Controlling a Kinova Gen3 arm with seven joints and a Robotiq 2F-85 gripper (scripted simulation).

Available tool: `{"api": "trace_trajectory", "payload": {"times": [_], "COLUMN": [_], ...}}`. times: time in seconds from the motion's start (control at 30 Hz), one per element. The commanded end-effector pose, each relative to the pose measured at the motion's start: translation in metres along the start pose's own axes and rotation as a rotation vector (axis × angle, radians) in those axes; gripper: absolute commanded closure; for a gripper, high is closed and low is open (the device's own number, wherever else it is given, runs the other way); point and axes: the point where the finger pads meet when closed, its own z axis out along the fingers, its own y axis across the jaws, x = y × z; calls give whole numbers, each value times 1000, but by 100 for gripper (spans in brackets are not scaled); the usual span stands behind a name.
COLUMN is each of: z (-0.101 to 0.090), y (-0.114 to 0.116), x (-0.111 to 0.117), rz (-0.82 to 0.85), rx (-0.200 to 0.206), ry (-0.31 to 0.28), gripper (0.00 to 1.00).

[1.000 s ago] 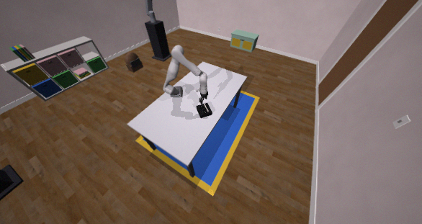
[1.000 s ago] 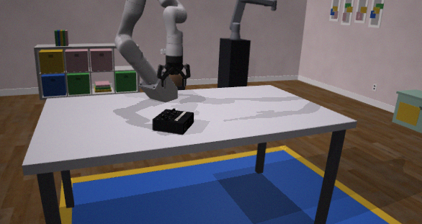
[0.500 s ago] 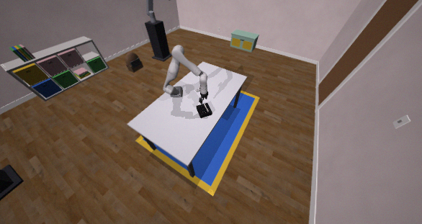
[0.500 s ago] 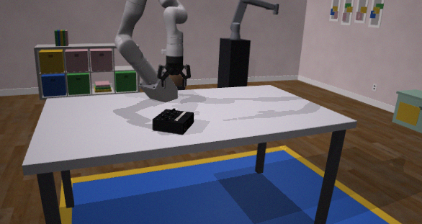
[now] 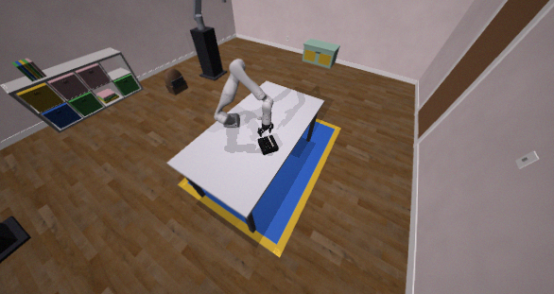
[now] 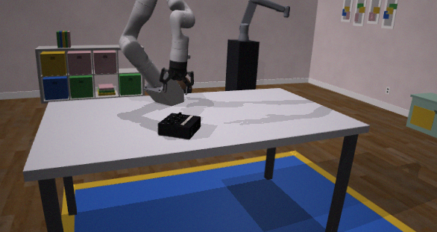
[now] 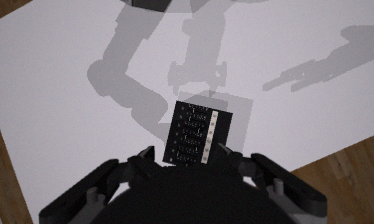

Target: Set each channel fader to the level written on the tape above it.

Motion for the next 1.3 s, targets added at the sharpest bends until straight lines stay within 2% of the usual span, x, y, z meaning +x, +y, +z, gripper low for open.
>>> {"api": "trace_trajectory", "payload": {"times": [0.0, 0.4, 0.47, 0.67, 0.97, 1.03, 1.27], "z": [7, 28, 28, 37, 49, 49, 55], "y": [-9, -31, -31, -36, -37, -37, -36], "x": [3, 13, 13, 16, 19, 19, 19], "rz": [126, 757, 757, 1078, 1475, 1475, 1676], "rx": [41, 152, 152, 190, 212, 212, 211], "ry": [8, 0, 0, -28, -77, -77, -106], "gripper": [0, 0, 0, 0, 0, 0, 0]}}
